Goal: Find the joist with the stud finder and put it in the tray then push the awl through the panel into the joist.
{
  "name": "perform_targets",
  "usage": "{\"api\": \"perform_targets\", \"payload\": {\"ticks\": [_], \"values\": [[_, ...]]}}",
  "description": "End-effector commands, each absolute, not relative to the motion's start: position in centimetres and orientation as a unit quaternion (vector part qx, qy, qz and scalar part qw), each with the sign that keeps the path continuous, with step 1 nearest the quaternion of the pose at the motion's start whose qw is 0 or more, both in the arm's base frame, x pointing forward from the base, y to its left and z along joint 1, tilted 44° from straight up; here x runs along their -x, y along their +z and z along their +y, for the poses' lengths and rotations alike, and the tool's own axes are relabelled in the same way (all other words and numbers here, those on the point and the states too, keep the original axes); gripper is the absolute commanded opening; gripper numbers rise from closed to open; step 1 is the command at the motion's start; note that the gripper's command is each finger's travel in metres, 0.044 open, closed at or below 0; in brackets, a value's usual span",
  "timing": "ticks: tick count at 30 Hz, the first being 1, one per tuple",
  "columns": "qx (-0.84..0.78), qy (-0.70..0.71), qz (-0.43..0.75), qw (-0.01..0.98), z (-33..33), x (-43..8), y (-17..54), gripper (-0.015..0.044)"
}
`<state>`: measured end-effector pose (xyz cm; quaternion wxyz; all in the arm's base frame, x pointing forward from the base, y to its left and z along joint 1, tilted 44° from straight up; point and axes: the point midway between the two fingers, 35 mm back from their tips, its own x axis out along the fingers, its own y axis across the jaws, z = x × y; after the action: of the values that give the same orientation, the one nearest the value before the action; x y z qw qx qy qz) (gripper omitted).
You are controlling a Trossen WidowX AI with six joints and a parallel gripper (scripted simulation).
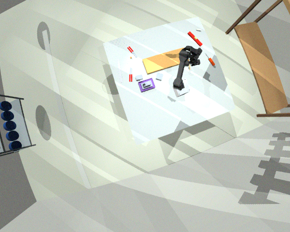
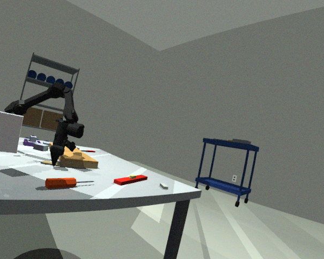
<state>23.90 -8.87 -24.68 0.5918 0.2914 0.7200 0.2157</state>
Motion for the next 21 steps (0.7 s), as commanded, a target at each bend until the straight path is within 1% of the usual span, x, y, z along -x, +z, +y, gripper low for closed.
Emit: {"api": "perform_targets", "payload": {"ticks": [1, 5, 12, 21], "values": [[-0.295, 0.214, 0.719, 0.592, -8.8, -24.0, -24.7, 0.0151], [-0.295, 0.214, 0.719, 0.592, -8.8, -24.0, -24.7, 0.0046], [-0.295, 0.214, 0.719, 0.592, -8.9, -24.0, -24.6, 0.0], [-0.294, 0.212, 0.719, 0.593, -13.8, -24.8, -19.8, 0.0]]}}
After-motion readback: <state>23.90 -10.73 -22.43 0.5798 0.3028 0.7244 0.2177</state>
